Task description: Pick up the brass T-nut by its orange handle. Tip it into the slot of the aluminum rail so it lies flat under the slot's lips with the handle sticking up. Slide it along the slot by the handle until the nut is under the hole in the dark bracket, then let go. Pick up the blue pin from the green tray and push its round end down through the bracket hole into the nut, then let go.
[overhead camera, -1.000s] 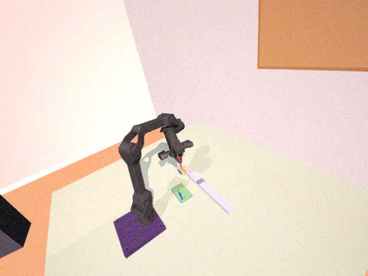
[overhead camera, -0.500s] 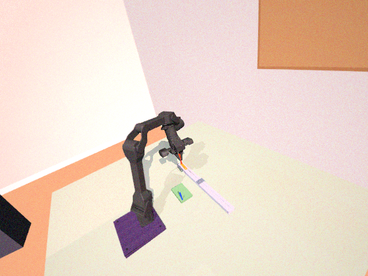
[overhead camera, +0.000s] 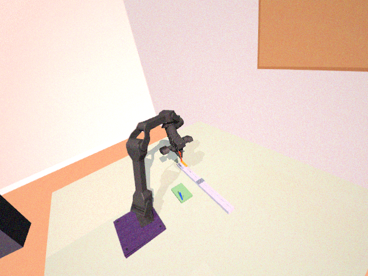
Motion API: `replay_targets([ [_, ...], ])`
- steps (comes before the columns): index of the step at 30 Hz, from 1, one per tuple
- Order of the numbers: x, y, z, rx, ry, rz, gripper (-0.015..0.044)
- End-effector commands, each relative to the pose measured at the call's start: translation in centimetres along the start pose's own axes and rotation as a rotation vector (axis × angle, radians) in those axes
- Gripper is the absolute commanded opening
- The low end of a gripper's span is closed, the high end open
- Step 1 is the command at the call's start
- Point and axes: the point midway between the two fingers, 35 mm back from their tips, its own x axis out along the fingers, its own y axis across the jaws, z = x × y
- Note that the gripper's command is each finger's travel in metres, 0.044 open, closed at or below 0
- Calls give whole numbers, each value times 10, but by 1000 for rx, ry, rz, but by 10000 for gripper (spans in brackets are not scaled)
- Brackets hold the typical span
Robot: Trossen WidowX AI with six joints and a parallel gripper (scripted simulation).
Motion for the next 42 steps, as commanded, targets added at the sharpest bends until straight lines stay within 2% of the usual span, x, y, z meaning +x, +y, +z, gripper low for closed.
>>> replay_targets([
  [1,0,4,-8,-3,3,-4,-150],
  [42,-4,26,-70,-41,17,17,-150],
])
